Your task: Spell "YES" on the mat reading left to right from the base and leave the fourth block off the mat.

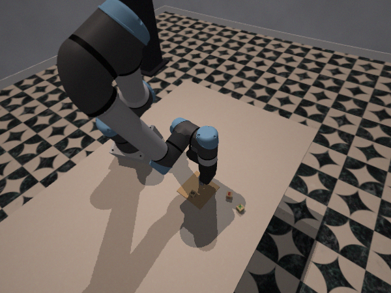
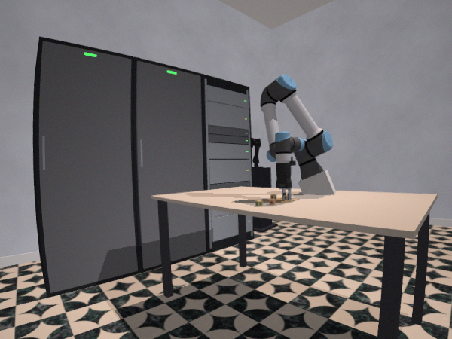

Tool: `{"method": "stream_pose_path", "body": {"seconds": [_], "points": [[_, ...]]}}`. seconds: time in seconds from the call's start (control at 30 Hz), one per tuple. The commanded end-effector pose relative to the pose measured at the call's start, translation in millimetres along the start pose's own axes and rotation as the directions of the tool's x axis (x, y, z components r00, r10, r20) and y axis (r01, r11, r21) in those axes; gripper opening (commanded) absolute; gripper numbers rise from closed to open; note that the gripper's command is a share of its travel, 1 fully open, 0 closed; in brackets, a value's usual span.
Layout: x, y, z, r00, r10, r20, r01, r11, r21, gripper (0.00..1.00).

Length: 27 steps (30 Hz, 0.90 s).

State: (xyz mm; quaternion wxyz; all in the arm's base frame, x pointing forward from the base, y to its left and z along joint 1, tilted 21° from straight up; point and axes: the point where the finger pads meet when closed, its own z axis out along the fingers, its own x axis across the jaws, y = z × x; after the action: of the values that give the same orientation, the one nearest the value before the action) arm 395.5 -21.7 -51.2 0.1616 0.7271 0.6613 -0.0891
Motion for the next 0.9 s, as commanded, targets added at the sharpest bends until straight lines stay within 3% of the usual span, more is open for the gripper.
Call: {"method": "stream_pose_path", "body": {"seconds": [0.0, 0.13, 0.27, 0.43, 0.47, 0.6, 0.63, 0.87], "points": [[0.1, -1.5, 1.0, 1.0, 0.0, -0.001, 0.0, 1.0, 0.003, 0.49], [0.1, -1.5, 1.0, 1.0, 0.0, -0.001, 0.0, 1.0, 0.003, 0.49], [0.1, -1.5, 1.0, 1.0, 0.0, -0.001, 0.0, 1.0, 0.003, 0.61], [0.1, -1.5, 1.0, 1.0, 0.0, -0.001, 0.0, 1.0, 0.003, 0.67], [0.1, -1.5, 1.0, 1.0, 0.0, -0.001, 0.0, 1.0, 0.003, 0.73], [0.1, -1.5, 1.0, 1.0, 0.0, -0.001, 0.0, 1.0, 0.003, 0.73], [0.1, -1.5, 1.0, 1.0, 0.0, -0.001, 0.0, 1.0, 0.003, 0.79], [0.1, -1.5, 1.0, 1.0, 0.0, -0.001, 0.0, 1.0, 0.003, 0.79]]}}
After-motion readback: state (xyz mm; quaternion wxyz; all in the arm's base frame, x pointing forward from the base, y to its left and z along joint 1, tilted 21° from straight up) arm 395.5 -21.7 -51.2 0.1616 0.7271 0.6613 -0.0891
